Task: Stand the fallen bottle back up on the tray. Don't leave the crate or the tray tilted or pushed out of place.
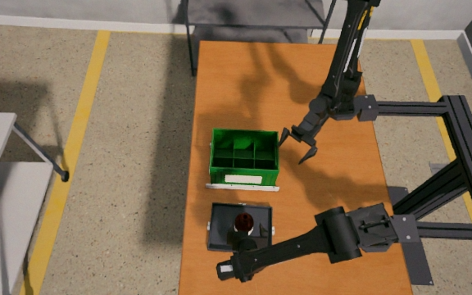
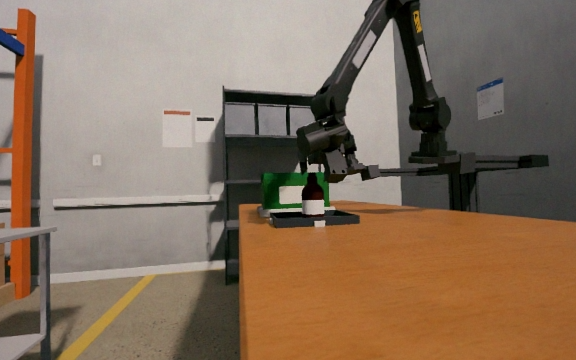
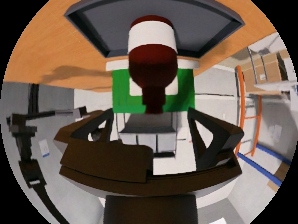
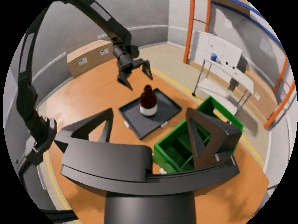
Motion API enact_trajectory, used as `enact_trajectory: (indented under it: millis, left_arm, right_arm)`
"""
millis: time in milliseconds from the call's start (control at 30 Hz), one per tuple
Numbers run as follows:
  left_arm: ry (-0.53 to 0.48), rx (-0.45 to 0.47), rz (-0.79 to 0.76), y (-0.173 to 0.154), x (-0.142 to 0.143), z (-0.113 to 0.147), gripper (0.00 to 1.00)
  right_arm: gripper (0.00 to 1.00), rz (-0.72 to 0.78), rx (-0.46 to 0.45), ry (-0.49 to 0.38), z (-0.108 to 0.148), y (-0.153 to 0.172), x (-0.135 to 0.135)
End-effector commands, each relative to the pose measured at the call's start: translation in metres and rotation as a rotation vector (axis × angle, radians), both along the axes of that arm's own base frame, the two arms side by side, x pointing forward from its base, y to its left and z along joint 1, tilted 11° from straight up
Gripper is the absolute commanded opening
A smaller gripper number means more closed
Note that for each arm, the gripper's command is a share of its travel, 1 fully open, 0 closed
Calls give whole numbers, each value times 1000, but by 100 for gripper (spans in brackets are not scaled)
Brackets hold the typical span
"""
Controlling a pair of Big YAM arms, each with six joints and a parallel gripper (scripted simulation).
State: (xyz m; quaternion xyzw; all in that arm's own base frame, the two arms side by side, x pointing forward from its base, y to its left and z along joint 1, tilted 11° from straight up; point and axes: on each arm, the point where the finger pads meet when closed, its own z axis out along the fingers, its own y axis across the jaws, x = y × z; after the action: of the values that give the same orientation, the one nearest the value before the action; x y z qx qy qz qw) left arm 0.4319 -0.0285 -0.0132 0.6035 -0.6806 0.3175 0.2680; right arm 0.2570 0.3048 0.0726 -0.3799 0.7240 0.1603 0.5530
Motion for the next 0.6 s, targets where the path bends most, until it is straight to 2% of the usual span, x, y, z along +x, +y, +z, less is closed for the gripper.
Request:
enact_trajectory:
  millis: [0, 300, 333, 400, 567]
  left_arm:
    - [-71, 14, -4, 18, 18, 27, 100]
    - [-63, 21, -5, 82, 16, 80, 100]
    - [-21, 4, -6, 80, 14, 63, 100]
    - [-4, -4, -24, 66, 17, 56, 100]
    - [11, -12, -24, 62, 17, 50, 100]
  right_arm:
    - [100, 6, 12, -13, 5, 4, 1]
    - [100, 6, 12, -13, 5, 4, 1]
    - [100, 6, 12, -13, 5, 4, 1]
    - [100, 6, 12, -13, 5, 4, 1]
    - [100, 6, 12, -13, 5, 4, 1]
